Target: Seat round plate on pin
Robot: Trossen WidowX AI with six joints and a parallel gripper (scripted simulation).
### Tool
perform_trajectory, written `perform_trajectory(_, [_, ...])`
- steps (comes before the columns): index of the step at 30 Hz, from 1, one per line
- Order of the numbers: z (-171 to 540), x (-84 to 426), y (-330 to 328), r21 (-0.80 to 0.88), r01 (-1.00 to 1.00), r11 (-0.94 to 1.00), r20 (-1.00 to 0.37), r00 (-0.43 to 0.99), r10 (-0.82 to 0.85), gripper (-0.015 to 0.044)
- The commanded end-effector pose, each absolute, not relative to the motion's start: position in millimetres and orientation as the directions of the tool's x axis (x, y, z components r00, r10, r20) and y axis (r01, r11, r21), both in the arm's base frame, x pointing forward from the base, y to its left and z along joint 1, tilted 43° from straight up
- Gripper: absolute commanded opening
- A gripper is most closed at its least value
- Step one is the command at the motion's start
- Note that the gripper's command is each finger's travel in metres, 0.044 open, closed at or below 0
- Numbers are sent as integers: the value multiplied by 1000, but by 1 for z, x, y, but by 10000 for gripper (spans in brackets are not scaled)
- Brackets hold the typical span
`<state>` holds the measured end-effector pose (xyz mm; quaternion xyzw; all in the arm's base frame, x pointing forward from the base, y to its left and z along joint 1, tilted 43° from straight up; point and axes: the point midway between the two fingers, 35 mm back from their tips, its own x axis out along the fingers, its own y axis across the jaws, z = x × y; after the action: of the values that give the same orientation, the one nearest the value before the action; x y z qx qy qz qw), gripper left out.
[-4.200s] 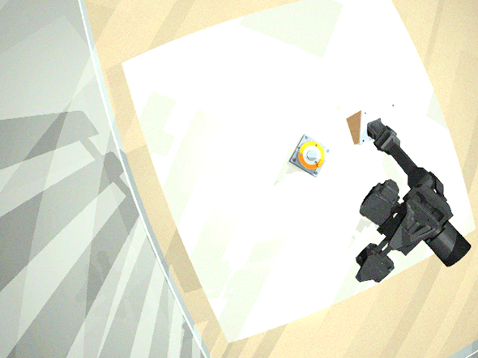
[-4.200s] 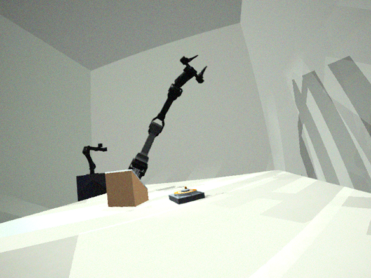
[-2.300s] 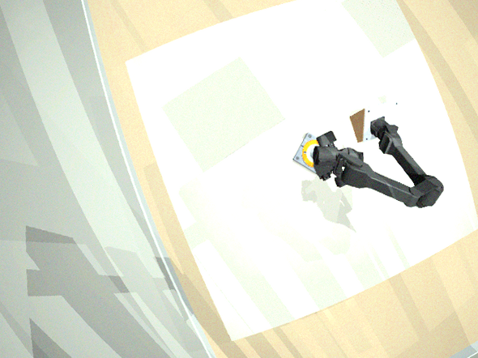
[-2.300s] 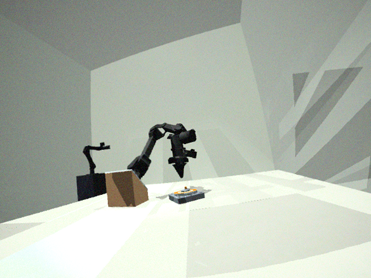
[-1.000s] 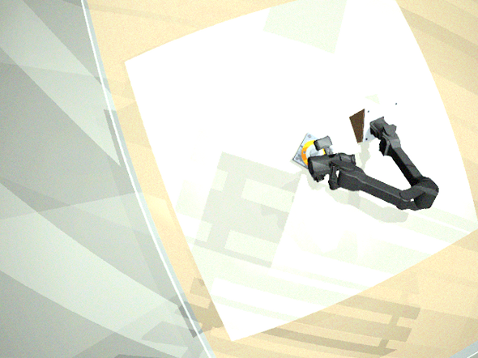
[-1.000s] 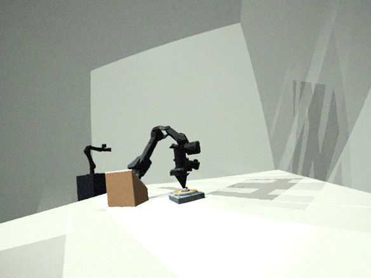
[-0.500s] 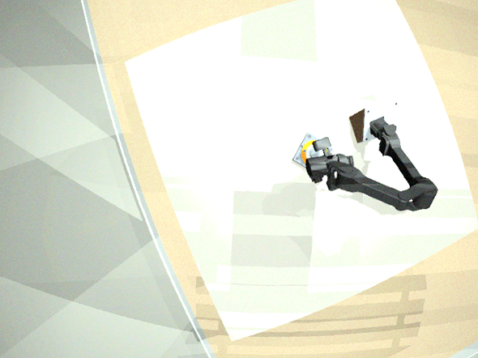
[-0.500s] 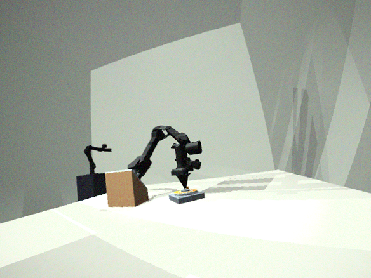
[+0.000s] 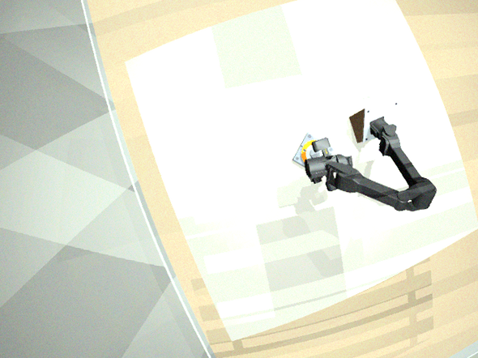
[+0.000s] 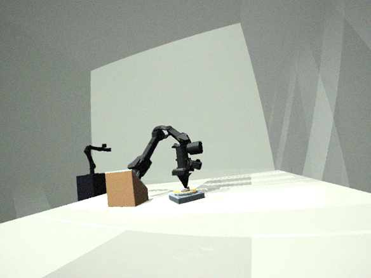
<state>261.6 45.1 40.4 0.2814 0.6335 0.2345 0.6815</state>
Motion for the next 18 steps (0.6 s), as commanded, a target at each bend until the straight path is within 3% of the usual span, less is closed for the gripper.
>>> perform_trajectory(1, [43,269,47,683,19,730,-728,102,678,0])
perform_trajectory(18, [43,275,46,683,19,730,-728,103,678,0])
